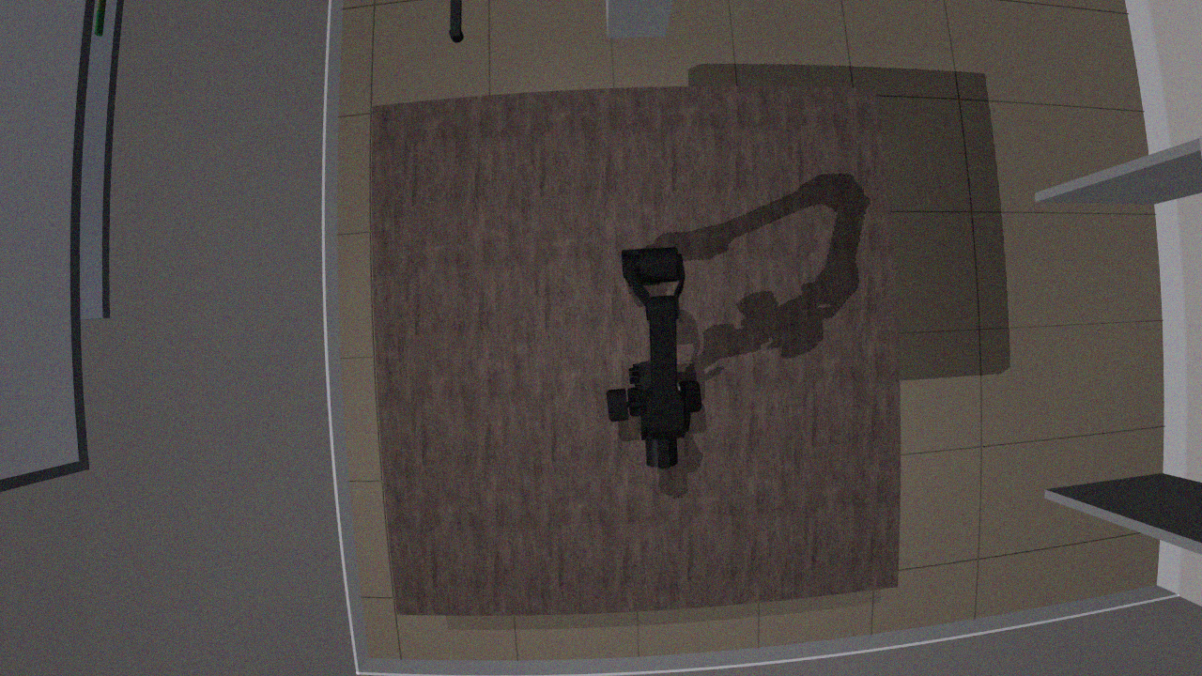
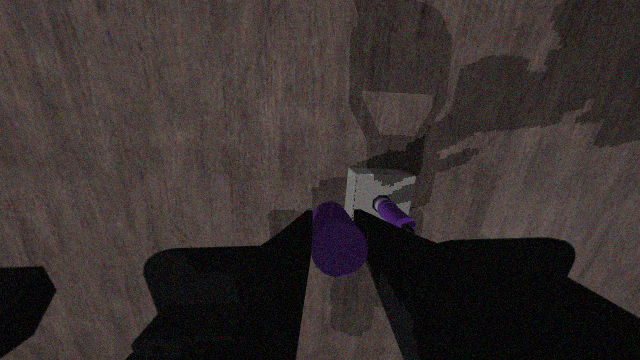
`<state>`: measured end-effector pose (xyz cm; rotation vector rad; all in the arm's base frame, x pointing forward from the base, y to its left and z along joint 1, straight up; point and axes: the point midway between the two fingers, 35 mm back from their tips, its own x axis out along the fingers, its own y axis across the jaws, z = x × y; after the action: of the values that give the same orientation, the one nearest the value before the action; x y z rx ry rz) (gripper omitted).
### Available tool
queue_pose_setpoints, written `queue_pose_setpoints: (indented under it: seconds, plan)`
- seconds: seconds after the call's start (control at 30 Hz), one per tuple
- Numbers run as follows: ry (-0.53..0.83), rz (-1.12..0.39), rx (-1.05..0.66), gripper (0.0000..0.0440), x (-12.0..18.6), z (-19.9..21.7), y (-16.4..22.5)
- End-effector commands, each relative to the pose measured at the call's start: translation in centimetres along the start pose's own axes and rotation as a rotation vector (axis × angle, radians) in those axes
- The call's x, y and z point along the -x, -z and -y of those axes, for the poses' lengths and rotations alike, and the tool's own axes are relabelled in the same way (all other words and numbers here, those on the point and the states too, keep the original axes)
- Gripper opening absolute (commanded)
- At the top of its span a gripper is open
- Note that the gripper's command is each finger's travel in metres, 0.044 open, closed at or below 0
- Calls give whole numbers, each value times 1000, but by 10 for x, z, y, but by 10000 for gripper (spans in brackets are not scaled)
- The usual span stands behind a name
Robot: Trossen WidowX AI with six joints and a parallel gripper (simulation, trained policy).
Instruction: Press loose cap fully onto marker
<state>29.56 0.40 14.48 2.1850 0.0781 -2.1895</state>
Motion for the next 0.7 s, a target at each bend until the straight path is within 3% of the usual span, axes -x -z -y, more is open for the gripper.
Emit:
queue_pose_setpoints:
  seconds: [0.0, 0.67]
  plan:
    - [6, -9, -4, 40, 7, 9, 4]
    - [17, 14, 120, 12, 25, 57, 13]
